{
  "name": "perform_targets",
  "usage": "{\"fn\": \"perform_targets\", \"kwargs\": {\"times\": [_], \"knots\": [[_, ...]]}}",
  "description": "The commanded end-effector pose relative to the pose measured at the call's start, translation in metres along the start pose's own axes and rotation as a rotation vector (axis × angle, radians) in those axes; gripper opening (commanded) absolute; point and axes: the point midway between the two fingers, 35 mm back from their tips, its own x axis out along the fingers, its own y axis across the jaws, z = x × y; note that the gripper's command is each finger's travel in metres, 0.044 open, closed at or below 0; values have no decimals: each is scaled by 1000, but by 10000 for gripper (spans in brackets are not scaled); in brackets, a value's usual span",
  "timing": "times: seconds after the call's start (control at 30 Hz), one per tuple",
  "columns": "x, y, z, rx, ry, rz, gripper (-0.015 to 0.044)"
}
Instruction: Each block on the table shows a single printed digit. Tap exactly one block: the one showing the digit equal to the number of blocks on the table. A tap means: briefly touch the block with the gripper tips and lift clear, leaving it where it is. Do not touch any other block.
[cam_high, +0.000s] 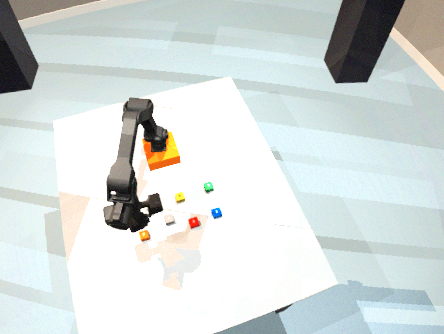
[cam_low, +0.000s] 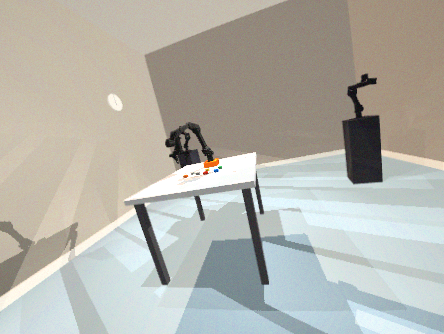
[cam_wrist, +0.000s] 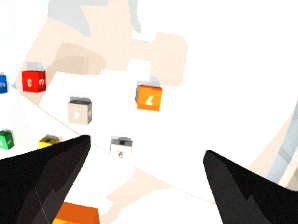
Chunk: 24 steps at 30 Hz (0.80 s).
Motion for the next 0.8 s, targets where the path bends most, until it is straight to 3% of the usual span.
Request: {"fn": "perform_targets", "kwargs": {"times": [0.0, 0.57, 0.63, 0.77], "knots": [[0, 0, 1, -21, -4, 8, 400], [0, 0, 1, -21, -4, 8, 400], [10, -1, 3, -22, -5, 8, 348], [70, 0, 3, -21, -5, 8, 242]]}}
